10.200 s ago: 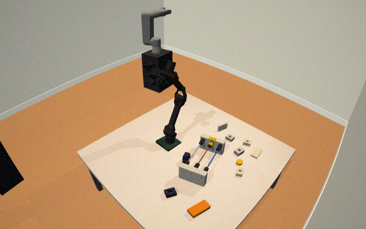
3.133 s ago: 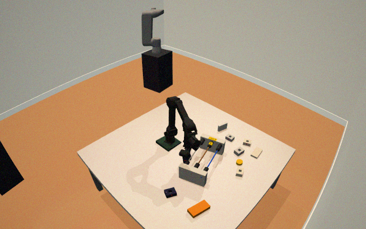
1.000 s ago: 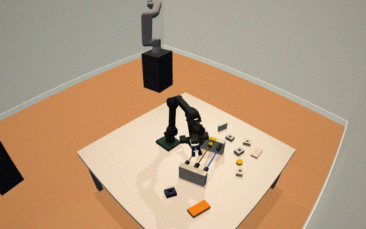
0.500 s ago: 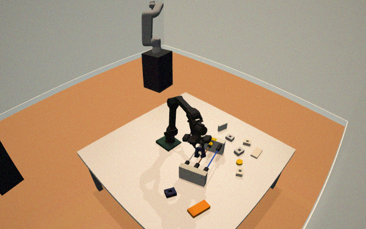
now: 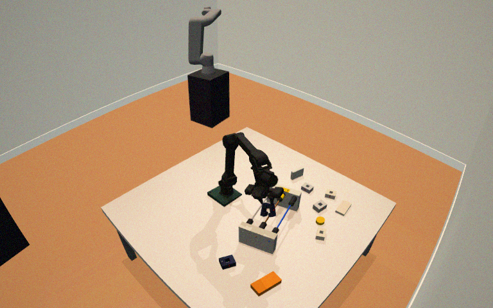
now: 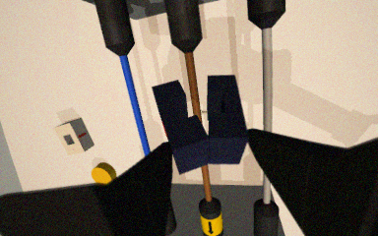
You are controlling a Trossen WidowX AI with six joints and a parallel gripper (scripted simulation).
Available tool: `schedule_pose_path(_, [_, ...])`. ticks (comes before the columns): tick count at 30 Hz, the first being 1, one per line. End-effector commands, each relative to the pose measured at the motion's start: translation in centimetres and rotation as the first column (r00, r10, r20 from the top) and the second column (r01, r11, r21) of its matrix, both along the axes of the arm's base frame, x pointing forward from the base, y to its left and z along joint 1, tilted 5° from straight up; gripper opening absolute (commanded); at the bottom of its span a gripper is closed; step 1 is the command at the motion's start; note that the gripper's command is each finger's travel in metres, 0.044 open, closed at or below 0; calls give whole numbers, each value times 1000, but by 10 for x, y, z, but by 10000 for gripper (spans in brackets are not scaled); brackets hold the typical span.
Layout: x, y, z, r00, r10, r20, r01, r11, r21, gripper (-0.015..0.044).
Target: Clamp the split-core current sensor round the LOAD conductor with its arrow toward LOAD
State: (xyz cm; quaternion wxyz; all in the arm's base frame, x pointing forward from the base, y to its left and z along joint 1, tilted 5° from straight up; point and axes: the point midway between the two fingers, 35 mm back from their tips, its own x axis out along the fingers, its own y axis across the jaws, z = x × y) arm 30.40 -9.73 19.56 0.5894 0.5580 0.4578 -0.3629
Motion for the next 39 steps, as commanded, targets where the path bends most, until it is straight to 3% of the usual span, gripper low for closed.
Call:
schedule_pose_path(1, [5,1,-8,1000,-1,4,1,1000,6,0])
schedule_pose_path(24, [16,5,-43,1000,-1,5,1,1000,7,0])
schedule_pose_path(39, [14,4,-39,1000,0,5,0,1000,2,0])
